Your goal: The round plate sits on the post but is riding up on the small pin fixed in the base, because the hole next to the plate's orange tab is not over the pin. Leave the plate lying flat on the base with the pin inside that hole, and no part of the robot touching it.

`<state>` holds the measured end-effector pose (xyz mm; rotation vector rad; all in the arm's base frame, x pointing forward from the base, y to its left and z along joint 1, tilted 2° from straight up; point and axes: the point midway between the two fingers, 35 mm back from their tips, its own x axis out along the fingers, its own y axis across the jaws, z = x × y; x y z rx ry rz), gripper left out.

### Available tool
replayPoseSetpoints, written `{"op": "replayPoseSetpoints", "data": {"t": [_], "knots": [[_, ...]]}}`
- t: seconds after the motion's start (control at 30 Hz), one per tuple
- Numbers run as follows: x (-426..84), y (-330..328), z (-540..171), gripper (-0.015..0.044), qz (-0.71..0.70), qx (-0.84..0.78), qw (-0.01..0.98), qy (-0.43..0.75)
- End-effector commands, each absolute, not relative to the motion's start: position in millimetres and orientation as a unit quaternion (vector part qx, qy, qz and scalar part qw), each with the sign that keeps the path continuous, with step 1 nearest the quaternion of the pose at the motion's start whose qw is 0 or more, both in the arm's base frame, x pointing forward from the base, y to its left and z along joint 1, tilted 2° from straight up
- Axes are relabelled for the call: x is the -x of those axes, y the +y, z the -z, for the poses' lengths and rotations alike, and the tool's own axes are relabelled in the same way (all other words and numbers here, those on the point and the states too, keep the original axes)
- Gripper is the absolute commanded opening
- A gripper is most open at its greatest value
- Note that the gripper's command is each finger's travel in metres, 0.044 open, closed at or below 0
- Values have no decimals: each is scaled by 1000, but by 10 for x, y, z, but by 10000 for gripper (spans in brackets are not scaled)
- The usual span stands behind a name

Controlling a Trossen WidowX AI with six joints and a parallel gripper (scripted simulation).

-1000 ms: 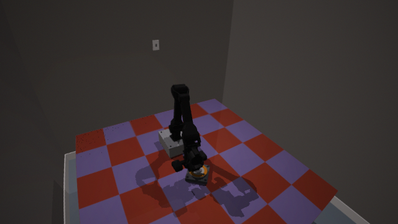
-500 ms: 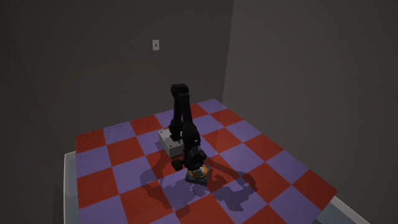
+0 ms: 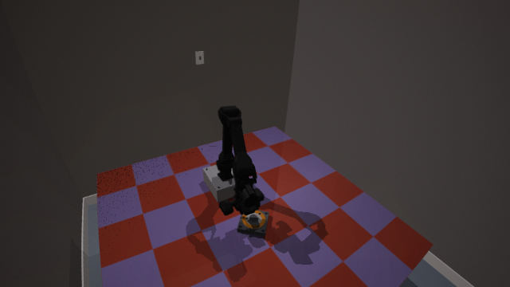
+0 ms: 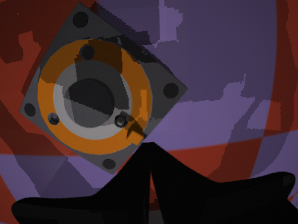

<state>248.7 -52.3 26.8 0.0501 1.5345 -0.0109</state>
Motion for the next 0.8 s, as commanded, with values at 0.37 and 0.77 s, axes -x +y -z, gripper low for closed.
{"op": "replayPoseSetpoints", "data": {"t": [0.37, 0.77], "knots": [[-2485, -535, -483, 0, 8, -23, 724, 689], [-2485, -535, -483, 0, 8, -23, 724, 689]]}}
